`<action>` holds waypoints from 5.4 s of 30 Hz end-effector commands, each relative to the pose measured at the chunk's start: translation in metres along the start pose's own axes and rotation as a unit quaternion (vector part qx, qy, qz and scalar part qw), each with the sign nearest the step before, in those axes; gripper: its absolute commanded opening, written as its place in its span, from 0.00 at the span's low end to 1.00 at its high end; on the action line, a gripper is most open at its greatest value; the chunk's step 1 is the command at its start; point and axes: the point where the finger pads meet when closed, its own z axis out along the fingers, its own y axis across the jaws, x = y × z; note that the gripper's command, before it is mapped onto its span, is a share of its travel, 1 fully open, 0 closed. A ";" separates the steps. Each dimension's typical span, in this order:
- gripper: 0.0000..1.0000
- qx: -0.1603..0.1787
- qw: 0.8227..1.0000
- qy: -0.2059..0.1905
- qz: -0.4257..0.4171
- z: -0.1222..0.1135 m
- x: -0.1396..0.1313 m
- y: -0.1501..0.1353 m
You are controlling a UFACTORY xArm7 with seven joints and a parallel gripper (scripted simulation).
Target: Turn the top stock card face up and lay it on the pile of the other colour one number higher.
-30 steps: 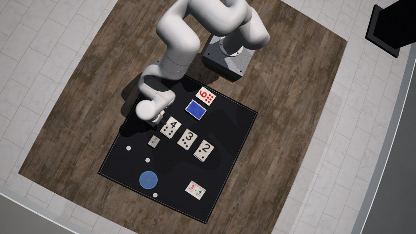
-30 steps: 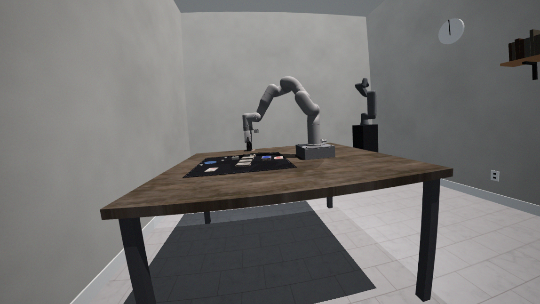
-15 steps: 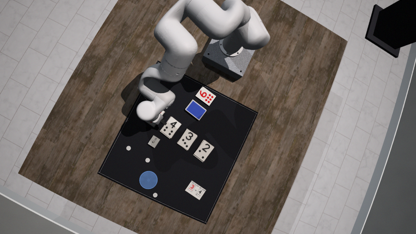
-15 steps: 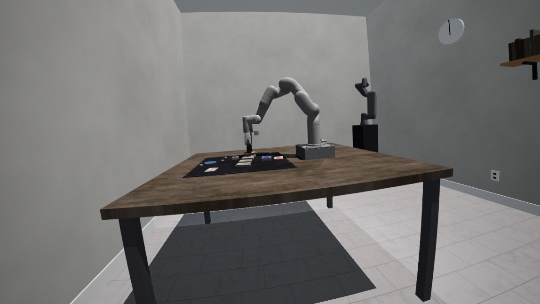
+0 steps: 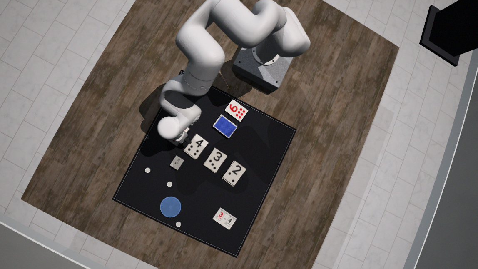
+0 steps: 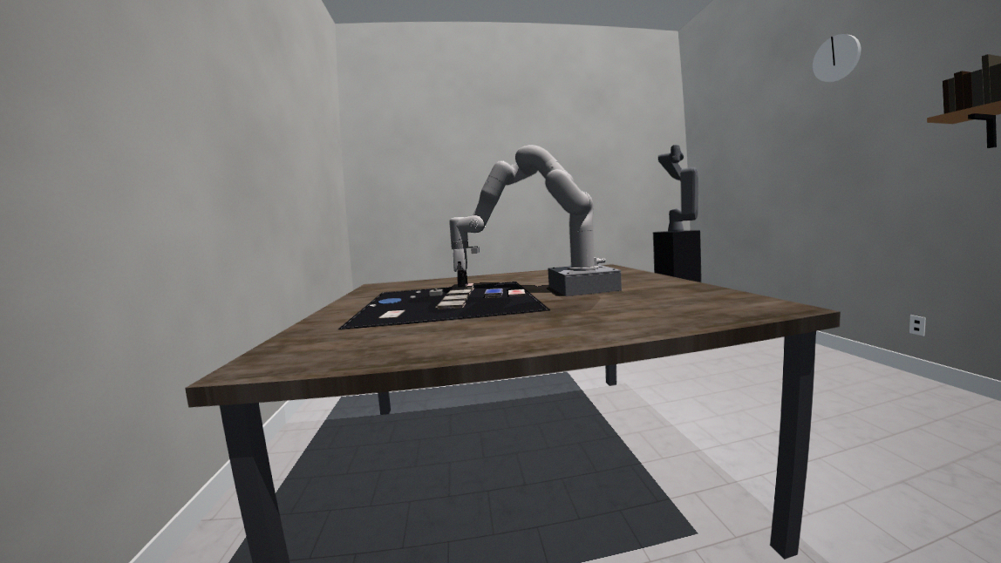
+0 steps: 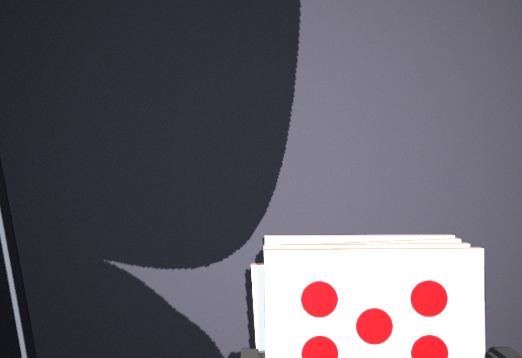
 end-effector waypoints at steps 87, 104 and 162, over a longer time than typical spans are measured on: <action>0.87 0.001 1.000 -0.002 0.000 0.003 -0.002 0.000; 0.87 0.001 1.000 -0.002 0.000 -0.044 -0.002 0.000; 1.00 0.001 1.000 -0.002 0.000 -0.096 -0.001 0.000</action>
